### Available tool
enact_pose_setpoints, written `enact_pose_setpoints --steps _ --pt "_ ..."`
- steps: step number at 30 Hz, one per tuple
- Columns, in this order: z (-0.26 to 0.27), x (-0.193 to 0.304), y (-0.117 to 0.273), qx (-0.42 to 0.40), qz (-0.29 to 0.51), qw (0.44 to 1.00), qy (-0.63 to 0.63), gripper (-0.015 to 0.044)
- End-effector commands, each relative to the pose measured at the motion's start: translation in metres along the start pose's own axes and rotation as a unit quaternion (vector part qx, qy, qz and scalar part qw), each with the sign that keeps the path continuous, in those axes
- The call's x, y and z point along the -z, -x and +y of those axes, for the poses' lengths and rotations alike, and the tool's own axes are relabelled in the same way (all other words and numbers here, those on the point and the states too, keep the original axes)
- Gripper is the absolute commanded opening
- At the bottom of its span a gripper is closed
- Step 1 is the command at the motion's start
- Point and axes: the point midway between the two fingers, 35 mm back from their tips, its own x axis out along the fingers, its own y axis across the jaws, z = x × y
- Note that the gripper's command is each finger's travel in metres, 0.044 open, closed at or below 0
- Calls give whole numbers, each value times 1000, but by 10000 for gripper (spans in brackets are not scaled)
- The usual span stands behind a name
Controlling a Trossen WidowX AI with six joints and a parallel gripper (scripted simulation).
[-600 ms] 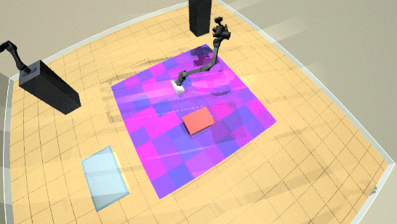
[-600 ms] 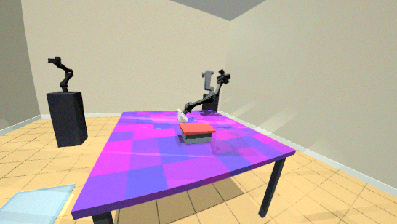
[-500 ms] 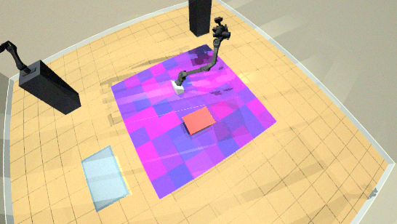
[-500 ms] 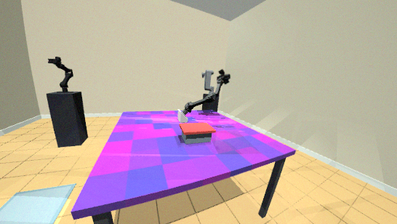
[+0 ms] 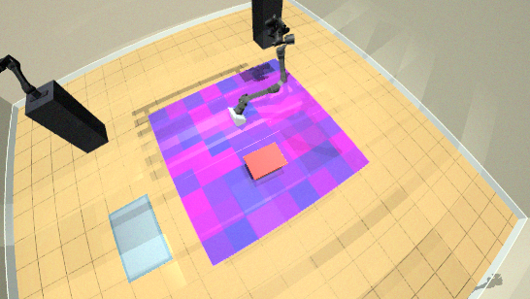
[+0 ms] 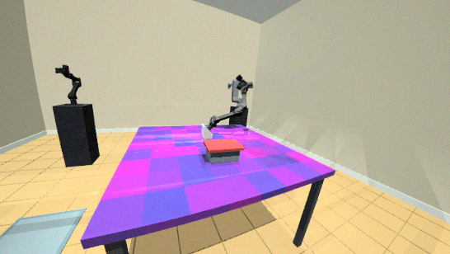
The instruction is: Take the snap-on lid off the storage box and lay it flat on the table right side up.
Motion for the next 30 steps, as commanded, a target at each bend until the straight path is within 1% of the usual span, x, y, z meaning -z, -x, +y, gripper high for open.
enact_pose_setpoints --steps 1,2,4,6,12,15,22,24,25,30 --pt "-66 -23 -2 110 -5 993 32 235" --pt "-82 -27 0 136 -4 990 38 235" --pt "-91 -29 1 151 -3 988 40 235" --pt "-116 -34 8 193 1 980 46 235" --pt "-196 -46 43 327 25 943 61 235" --pt "-217 -50 56 363 34 929 67 235" --pt "-304 -62 136 522 88 844 89 235" --pt "-311 -62 145 536 94 834 90 235" --pt "-320 -63 157 554 103 821 92 235" --pt "-361 -64 237 653 159 735 95 235"
